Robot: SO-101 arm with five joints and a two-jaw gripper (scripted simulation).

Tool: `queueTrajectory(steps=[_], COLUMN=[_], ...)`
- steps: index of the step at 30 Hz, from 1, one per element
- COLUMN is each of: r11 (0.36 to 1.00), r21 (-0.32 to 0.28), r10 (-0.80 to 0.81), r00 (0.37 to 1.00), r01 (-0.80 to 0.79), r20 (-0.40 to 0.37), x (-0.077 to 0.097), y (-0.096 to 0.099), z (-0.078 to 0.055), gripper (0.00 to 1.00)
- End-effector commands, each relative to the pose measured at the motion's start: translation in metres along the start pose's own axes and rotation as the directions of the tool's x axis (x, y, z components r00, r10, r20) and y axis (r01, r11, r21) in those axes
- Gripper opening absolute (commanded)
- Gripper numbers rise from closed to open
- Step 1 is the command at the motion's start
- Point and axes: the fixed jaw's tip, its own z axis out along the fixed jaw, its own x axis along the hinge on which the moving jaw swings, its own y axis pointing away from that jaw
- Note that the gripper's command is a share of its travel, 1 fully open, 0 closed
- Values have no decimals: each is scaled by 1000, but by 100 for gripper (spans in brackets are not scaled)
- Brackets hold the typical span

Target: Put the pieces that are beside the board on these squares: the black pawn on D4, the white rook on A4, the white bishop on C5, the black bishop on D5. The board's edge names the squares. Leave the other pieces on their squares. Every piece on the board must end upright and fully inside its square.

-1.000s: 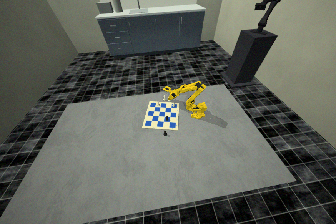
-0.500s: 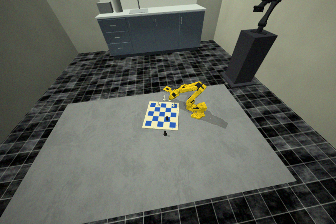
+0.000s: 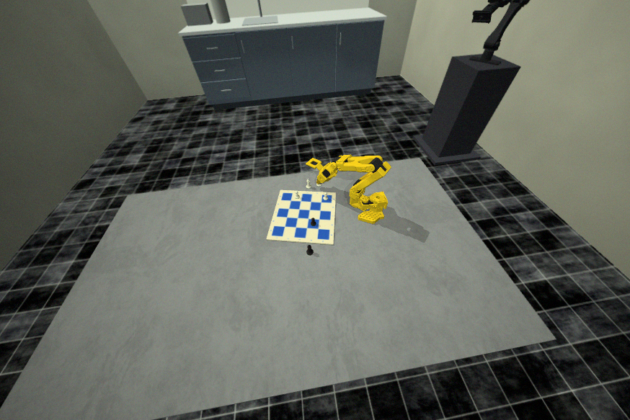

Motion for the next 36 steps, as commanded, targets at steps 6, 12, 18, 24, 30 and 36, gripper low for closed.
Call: queueTrajectory(steps=[6, 12, 18, 24, 30, 36], r11=[1000, 1000, 1000, 1000, 999, 977], r21=[3, 3, 3, 3, -16, -104], r10=[-1, -1, -1, -1, -33, -183], r00=[1000, 1000, 1000, 1000, 999, 983], r01=[1, 1, 1, 1, 34, 184], r20=[11, 11, 11, 11, 11, 20], x=[-9, -13, -15, -15, -11, 7], y=[-2, -2, -2, -2, 6, 36], z=[-14, -21, -24, -25, -27, -38], gripper=[0, 0, 0, 0, 0, 0])
